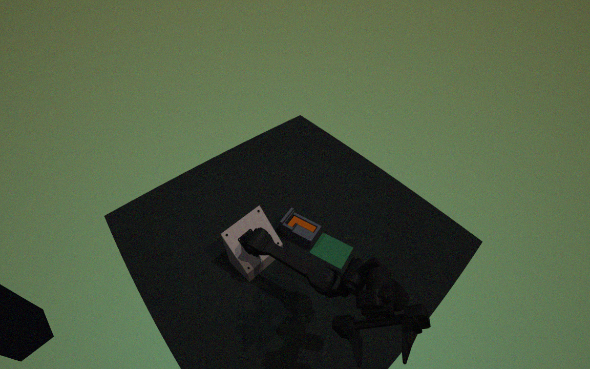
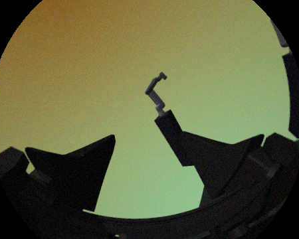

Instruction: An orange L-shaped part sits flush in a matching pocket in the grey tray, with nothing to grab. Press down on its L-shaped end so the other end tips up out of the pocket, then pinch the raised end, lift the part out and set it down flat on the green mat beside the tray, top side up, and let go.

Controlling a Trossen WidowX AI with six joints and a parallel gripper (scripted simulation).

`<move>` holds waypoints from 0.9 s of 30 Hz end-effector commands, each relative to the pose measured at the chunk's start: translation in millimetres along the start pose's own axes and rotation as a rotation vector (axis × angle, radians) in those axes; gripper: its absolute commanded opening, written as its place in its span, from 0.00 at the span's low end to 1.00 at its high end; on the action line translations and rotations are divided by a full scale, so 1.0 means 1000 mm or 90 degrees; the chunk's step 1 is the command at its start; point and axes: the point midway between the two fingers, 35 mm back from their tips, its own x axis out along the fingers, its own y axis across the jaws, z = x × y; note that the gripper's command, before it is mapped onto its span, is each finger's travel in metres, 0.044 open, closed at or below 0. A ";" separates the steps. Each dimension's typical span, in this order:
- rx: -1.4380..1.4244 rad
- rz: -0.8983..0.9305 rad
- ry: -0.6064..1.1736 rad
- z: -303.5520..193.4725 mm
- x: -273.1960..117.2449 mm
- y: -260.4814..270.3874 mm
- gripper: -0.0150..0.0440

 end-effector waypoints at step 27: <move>-0.084 0.031 -0.784 0.338 -0.206 -0.050 0.56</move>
